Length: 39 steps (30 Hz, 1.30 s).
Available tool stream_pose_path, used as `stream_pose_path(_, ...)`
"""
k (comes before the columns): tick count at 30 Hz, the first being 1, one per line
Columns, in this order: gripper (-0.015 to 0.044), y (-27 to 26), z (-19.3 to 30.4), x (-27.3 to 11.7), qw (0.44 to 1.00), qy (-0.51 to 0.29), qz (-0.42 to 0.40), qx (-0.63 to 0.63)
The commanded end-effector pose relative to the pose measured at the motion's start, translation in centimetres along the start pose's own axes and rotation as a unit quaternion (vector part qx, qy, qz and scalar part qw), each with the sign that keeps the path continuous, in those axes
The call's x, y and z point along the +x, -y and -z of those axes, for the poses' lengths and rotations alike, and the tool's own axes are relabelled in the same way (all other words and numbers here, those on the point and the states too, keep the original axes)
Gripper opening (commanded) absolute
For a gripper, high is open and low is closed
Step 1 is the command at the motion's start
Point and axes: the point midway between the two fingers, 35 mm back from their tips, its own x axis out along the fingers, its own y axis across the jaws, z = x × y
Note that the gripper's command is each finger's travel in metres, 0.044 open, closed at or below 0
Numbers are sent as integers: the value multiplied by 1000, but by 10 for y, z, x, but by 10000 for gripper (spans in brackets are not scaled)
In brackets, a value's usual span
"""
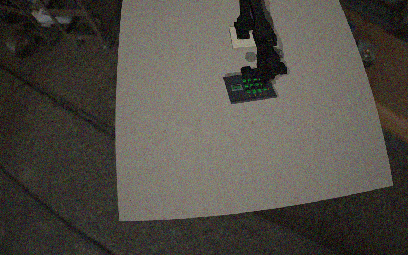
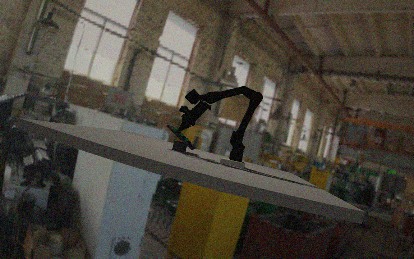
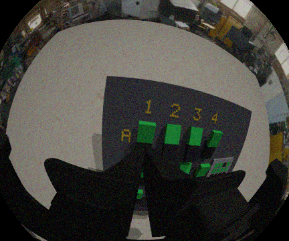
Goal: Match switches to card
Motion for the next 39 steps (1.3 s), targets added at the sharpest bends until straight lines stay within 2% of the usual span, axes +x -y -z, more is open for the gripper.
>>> stream_pose_path(1, 0, 0, -1, -10, 1000, -3, 0, 0)
stream_pose_path(4, 0, 0, -2, -53, 1000, -14, -1, -2)
stream_pose_path(6, 0, 0, -1, -64, 1000, -16, -1, -2)
stream_pose_path(11, 0, 1, -1, -64, 1000, -16, -1, -2)
stream_pose_path(16, 0, 24, -1, -64, 1000, -16, 0, -3)
stream_pose_path(21, 0, 24, 1, -29, 1000, -2, 0, -3)
stream_pose_path(39, 0, 24, 1, -11, 1000, -2, 0, -3)
